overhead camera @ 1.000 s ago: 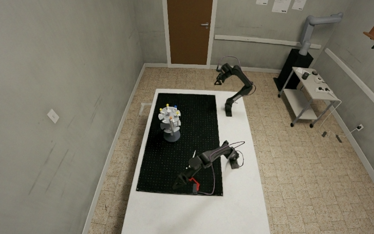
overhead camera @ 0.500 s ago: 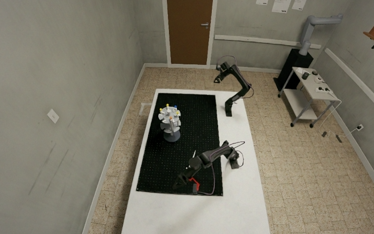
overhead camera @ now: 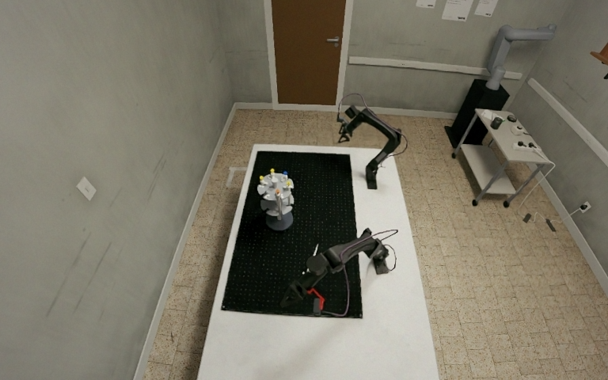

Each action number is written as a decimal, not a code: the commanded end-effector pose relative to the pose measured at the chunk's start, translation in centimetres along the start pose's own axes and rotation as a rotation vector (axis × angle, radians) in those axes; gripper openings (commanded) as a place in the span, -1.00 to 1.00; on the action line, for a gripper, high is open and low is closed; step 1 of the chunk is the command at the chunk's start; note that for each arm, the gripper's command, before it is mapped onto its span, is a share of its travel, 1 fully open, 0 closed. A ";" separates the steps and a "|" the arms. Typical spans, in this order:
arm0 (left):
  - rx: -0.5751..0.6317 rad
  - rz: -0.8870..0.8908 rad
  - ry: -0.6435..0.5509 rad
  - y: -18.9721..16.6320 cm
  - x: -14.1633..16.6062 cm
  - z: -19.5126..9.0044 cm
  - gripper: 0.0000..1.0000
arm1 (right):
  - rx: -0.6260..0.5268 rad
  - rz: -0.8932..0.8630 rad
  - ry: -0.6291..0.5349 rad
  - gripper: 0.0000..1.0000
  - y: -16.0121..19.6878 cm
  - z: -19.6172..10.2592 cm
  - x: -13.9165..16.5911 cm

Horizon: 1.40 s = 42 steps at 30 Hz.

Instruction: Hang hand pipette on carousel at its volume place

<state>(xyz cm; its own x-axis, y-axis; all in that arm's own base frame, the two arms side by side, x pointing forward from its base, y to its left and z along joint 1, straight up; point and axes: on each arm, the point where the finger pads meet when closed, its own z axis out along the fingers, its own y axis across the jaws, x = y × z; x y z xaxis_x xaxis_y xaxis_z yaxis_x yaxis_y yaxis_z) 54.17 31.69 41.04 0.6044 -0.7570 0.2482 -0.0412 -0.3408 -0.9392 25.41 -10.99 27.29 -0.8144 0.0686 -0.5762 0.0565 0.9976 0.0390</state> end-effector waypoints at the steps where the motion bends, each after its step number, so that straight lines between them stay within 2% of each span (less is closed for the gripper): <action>1: 0.031 0.020 0.009 -1.5 0.3 -0.7 1.00 | -0.119 -0.174 -0.085 1.00 1.0 2.8 -2.1; 8: 0.031 0.020 0.009 -1.5 0.3 -0.7 1.00 | -0.216 -0.295 -0.138 1.00 1.2 5.3 -2.2; 9: 0.031 0.020 0.009 -1.5 0.3 -0.7 1.00 | -0.215 -0.343 -0.180 1.00 1.0 4.3 -3.4; 19: 0.031 0.020 0.009 -1.5 0.3 -0.7 1.00 | -0.236 -0.351 -0.168 1.00 1.6 4.4 -2.6; 20: 0.032 0.061 0.015 -2.4 0.4 -2.4 1.00 | -0.236 -0.351 -0.168 1.00 1.6 4.4 -2.6; 21: -0.003 0.100 0.008 -1.2 0.2 -2.5 1.00 | -0.236 -0.351 -0.168 1.00 1.6 4.4 -2.6; 23: -0.003 0.100 0.008 -1.2 0.2 -2.5 1.00 | -0.236 -0.351 -0.168 1.00 1.6 4.4 -2.6; 27: -0.005 0.218 0.005 -1.6 0.6 -5.1 1.00 | -0.236 -0.351 -0.168 1.00 1.6 4.4 -2.6; 38: -0.167 0.598 0.043 0.5 -0.6 -12.8 1.00 | -0.236 -0.351 -0.168 1.00 1.6 4.4 -2.6; 40: -0.167 0.598 0.043 0.5 -0.6 -12.8 1.00 | -0.236 -0.351 -0.168 1.00 1.6 4.4 -2.6; 42: -0.191 0.666 0.050 0.8 -0.9 -14.2 1.00 | -0.236 -0.351 -0.168 1.00 1.6 4.4 -2.6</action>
<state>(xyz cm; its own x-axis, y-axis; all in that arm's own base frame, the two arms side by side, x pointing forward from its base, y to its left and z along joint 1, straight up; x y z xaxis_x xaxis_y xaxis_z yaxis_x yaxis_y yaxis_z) 44.06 25.40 44.44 0.4545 -0.8605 -0.2301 -0.4343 0.0114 -0.9007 29.80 -9.28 24.53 -0.6751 -0.2497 -0.6942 -0.3525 0.9358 0.0062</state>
